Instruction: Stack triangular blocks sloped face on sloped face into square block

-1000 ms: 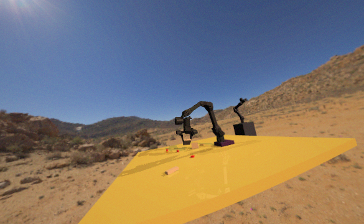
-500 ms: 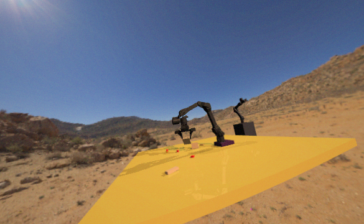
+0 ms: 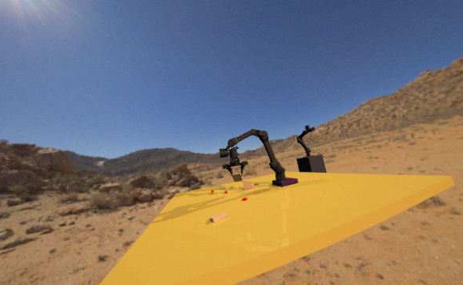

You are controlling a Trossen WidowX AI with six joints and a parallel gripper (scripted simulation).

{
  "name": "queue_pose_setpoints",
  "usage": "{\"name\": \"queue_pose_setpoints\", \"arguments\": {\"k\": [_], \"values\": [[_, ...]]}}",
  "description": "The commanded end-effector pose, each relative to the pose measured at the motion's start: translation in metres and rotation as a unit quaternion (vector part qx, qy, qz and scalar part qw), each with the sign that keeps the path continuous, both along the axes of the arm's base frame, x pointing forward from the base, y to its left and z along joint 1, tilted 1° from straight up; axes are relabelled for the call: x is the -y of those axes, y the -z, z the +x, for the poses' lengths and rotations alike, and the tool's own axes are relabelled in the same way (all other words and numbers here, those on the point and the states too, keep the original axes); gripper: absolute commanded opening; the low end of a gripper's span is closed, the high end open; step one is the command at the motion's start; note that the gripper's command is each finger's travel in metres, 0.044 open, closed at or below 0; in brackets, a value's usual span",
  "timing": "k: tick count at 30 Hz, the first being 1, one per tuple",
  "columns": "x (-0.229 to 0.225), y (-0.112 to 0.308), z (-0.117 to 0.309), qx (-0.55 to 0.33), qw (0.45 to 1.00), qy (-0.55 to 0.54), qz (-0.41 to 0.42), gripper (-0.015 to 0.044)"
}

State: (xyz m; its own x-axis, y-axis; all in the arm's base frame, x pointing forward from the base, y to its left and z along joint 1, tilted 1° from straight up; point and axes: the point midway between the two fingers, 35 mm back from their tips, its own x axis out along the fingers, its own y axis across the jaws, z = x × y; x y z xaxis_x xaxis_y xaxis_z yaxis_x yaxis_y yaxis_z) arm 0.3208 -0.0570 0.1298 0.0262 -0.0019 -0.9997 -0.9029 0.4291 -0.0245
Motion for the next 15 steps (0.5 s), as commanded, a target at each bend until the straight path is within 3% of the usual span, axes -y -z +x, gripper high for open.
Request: {"name": "queue_pose_setpoints", "arguments": {"k": [1, 15], "values": [[0.016, -0.006, -0.008, 0.002, 1.000, -0.001, 0.000, 0.0000], [0.071, -0.020, -0.045, 0.002, 1.000, 0.019, -0.009, 0.0000]]}}
